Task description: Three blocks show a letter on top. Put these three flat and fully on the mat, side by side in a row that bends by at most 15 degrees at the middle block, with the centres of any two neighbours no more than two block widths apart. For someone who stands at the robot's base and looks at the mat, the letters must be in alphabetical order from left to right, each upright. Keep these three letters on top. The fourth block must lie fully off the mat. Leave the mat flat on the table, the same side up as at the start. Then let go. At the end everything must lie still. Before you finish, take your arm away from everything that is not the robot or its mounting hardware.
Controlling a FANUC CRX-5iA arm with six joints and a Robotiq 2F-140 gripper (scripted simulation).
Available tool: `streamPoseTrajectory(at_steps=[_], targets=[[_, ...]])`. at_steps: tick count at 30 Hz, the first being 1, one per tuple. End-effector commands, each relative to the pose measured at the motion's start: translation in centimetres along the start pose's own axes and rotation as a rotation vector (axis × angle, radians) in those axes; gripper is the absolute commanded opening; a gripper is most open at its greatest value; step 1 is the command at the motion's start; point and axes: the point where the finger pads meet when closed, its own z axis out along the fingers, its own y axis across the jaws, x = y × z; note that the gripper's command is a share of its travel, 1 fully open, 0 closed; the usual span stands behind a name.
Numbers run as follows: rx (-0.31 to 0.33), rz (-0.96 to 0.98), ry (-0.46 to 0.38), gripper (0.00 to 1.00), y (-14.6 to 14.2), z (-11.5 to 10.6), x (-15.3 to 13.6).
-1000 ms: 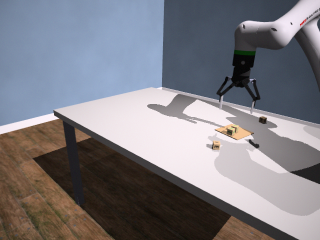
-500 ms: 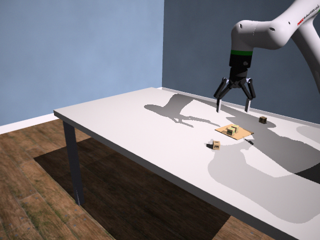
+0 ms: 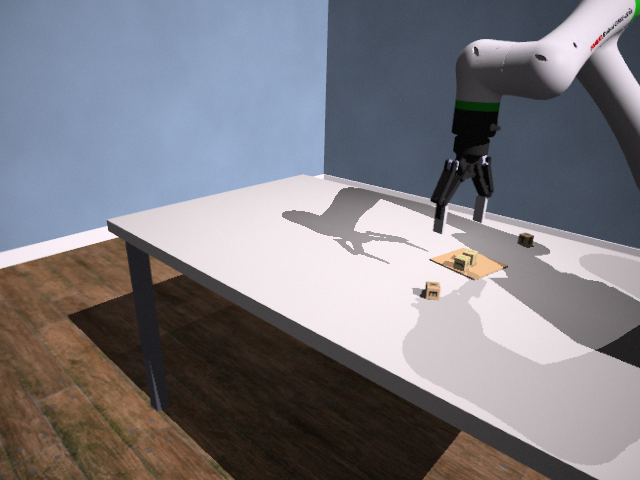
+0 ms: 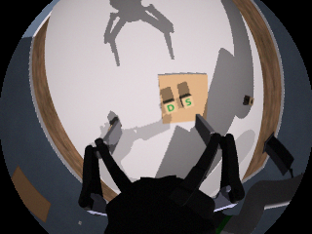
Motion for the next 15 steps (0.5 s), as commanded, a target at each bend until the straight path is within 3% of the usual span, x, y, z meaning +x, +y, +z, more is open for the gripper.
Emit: streamPoseTrajectory(at_steps=[1,15], targets=[[0.001,-0.138,-0.008,1.0,-0.8,0.0,-0.2],[0.003,-0.596,-0.008,1.0,-3.6,0.0,-1.0]])
